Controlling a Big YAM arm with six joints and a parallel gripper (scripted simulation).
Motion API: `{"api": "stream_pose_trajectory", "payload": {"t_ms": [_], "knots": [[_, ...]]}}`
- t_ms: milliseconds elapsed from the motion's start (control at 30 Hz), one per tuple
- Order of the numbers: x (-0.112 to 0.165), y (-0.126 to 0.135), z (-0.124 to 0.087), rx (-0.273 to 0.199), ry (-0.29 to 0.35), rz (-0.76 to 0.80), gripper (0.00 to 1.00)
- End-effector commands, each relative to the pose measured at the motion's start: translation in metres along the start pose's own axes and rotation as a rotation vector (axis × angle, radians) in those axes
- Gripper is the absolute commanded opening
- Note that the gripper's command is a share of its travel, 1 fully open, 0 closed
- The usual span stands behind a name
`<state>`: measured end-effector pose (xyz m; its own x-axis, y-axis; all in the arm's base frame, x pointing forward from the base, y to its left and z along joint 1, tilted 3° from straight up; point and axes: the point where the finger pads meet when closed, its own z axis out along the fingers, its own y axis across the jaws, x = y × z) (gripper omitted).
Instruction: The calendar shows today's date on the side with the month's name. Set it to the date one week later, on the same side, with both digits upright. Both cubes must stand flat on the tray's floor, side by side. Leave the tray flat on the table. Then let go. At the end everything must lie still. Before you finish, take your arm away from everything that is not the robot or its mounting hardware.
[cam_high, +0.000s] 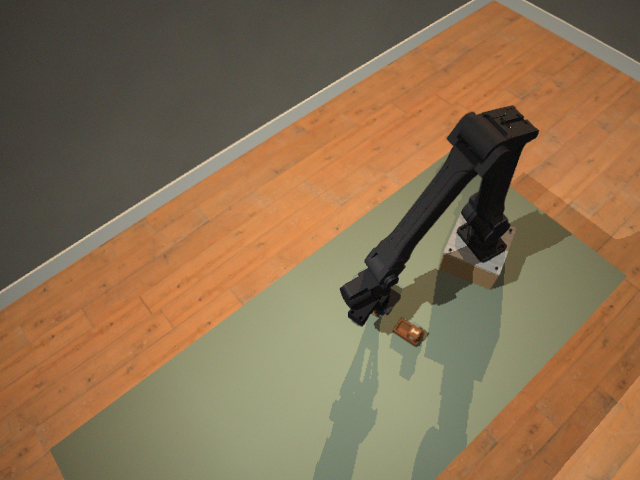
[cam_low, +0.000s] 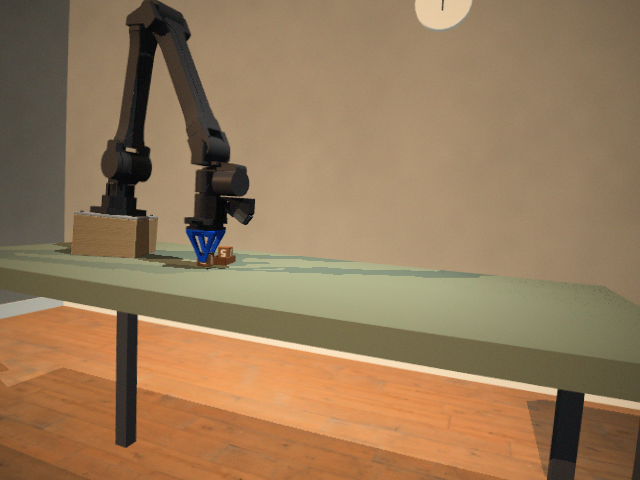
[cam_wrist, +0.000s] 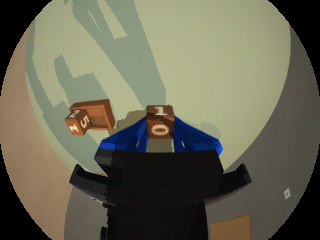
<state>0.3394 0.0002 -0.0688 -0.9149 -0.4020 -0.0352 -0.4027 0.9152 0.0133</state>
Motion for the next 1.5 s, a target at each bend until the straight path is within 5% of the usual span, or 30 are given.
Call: {"api": "stream_pose_trajectory", "payload": {"t_ms": [0,1467], "knots": [[-0.0119,-0.0009,0.0007,0.014,-0.027,-0.005,0.27],[-0.0172,-0.0026,-0.0065,0.022,-0.044,-0.006,0.27]]}}
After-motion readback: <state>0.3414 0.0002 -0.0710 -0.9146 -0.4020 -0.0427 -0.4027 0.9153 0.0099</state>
